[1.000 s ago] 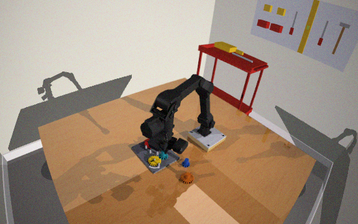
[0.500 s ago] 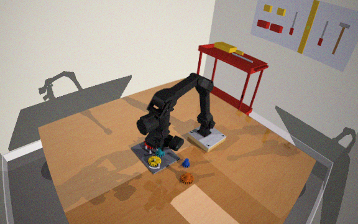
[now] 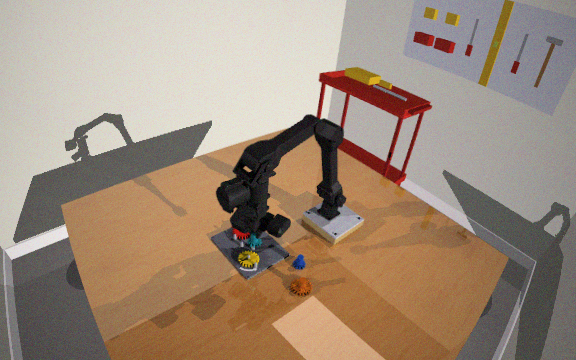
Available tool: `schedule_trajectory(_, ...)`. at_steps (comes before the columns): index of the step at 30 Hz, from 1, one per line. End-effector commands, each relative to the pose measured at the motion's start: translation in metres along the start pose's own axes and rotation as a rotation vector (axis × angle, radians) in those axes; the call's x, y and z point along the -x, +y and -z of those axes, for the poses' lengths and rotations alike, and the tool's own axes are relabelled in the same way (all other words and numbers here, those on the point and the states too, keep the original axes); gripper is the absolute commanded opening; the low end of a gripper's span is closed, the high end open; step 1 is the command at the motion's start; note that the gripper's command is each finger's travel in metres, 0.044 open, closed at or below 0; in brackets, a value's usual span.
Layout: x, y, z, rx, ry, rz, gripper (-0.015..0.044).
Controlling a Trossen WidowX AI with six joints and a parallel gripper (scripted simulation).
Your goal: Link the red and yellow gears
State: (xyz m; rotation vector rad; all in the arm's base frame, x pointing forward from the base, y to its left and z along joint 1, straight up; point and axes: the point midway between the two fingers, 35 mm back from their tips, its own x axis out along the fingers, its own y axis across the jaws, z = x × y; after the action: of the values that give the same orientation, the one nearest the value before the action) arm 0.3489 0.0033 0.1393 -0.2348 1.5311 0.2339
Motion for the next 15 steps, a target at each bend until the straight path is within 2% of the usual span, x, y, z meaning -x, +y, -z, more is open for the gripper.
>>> schedule_trajectory(1, -0.003, -0.006, 0.006, 0.004, -0.002, 0.002, 0.0)
schedule_trajectory(15, -0.015, -0.025, 0.026, 0.004, 0.0, 0.004, 0.0)
